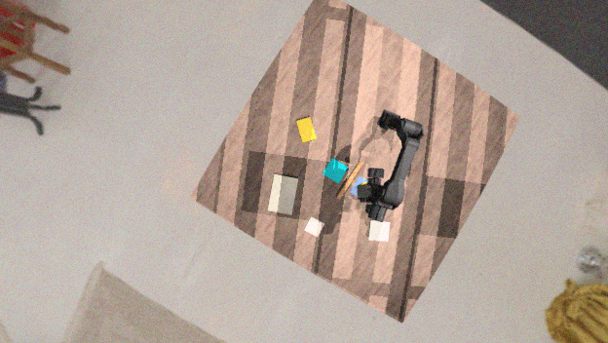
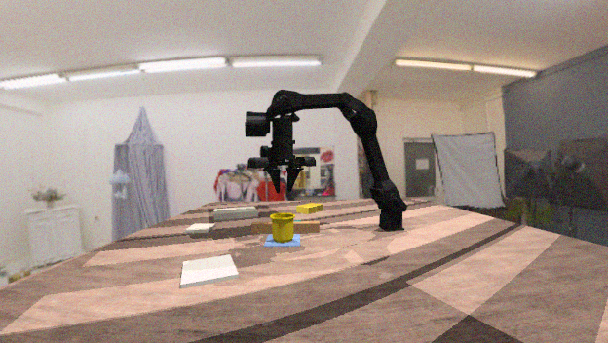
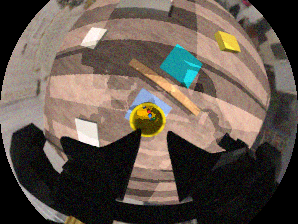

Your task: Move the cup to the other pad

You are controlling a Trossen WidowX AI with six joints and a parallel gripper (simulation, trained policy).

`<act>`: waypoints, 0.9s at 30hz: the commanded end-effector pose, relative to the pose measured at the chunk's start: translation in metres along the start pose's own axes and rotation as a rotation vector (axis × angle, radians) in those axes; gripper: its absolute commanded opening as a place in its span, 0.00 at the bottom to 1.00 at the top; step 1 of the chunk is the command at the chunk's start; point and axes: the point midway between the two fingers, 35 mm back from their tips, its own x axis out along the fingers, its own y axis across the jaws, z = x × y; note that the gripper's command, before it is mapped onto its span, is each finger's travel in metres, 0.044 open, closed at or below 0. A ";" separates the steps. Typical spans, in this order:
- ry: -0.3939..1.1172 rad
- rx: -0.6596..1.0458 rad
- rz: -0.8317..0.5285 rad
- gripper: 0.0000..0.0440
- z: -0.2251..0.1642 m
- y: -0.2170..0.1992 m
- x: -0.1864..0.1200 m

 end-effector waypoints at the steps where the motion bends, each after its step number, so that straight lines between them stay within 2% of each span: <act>1: 0.000 0.019 -0.051 0.37 0.000 -0.005 0.013; 27: -0.002 0.017 -0.189 0.42 -0.011 -0.016 0.100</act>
